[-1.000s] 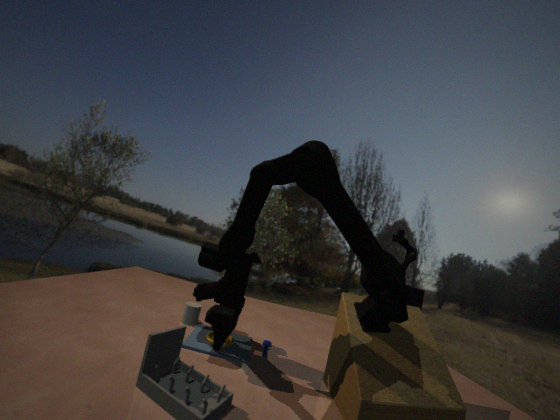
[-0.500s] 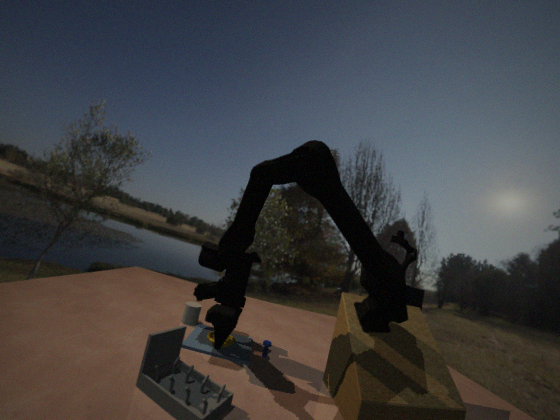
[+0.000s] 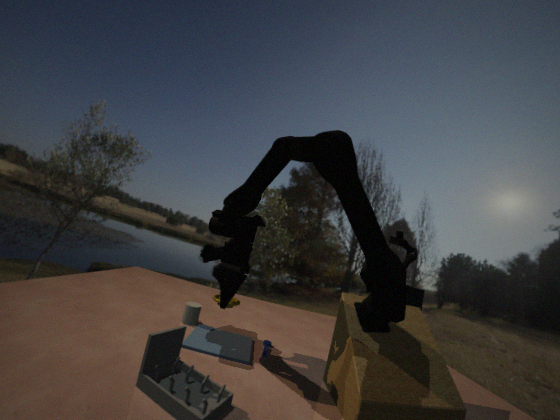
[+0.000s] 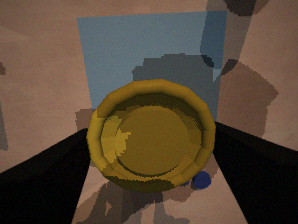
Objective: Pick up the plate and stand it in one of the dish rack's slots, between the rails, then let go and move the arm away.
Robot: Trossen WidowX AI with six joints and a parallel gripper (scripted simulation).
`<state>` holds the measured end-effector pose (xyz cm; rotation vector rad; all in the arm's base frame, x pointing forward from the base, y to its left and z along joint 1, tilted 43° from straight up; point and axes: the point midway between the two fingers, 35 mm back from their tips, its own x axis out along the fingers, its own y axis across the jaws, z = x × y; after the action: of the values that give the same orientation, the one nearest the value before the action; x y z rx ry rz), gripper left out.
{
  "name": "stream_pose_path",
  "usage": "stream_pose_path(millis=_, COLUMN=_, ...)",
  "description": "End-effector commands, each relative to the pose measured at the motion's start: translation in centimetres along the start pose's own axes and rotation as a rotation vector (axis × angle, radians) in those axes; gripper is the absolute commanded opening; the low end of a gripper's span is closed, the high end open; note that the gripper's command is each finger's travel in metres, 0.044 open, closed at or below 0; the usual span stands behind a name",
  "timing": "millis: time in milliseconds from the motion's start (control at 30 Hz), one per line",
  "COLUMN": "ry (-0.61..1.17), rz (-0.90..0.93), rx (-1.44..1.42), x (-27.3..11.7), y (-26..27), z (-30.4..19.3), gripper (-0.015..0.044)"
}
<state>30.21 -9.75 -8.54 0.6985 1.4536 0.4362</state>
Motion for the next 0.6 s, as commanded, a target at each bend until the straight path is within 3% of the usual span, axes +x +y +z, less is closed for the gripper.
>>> stream_pose_path(millis=0, ry=-0.007, rz=-0.007, rx=-0.007, x=-3.7, y=-0.1, z=0.0, gripper=0.0000)
stream_pose_path(millis=300, ry=-0.006, rz=-0.002, rx=-0.008, x=-8.2, y=-0.1, z=-0.1, gripper=0.0000)
stream_pose_path(millis=567, ry=-0.006, rz=-0.003, rx=0.043, x=-8.6, y=0.6, z=-0.1, gripper=0.0000)
